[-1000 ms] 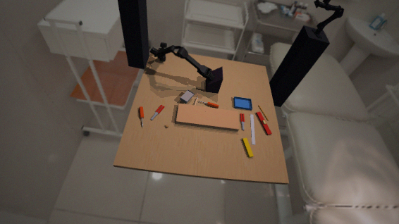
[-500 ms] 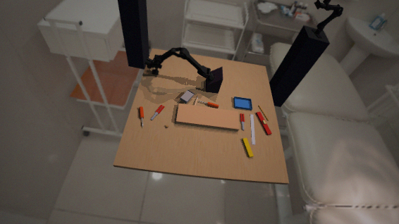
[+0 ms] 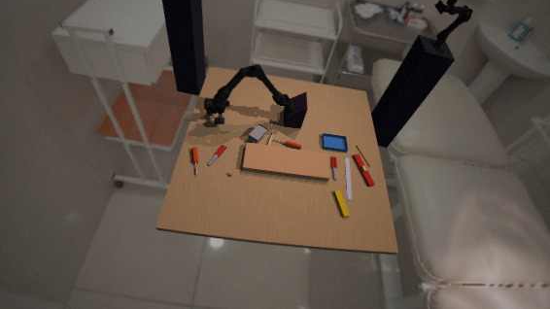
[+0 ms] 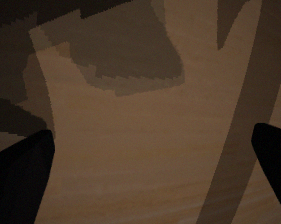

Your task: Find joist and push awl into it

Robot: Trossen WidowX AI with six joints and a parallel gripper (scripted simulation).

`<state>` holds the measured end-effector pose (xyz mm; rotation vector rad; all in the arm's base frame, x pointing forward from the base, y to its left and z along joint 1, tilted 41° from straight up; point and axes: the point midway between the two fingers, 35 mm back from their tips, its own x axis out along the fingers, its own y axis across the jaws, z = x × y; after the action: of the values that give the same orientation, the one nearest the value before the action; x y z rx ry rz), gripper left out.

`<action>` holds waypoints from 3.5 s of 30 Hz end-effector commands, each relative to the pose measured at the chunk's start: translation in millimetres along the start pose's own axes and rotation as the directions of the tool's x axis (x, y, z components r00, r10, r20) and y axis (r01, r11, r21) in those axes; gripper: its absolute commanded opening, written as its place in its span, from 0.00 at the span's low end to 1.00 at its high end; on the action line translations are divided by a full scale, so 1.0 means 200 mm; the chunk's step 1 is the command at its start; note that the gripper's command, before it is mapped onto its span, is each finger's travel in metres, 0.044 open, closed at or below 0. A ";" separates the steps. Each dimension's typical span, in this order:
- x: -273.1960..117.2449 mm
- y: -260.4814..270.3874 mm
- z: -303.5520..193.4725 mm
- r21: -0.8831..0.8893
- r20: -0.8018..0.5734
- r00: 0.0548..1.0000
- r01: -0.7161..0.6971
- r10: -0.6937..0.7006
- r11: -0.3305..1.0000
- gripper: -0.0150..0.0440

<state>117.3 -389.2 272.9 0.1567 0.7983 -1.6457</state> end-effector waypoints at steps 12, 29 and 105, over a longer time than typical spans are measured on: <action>-0.69 0.66 -0.81 -0.529 -0.155 0.924 -0.376 0.349 0.761 1.00; -0.86 0.70 -1.15 -0.698 -0.203 0.903 -0.404 0.378 0.591 1.00; -0.76 0.72 -1.15 -0.698 -0.202 0.904 -0.403 0.378 0.591 0.25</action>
<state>209.6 -140.2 109.1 -0.2083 1.3148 -0.8005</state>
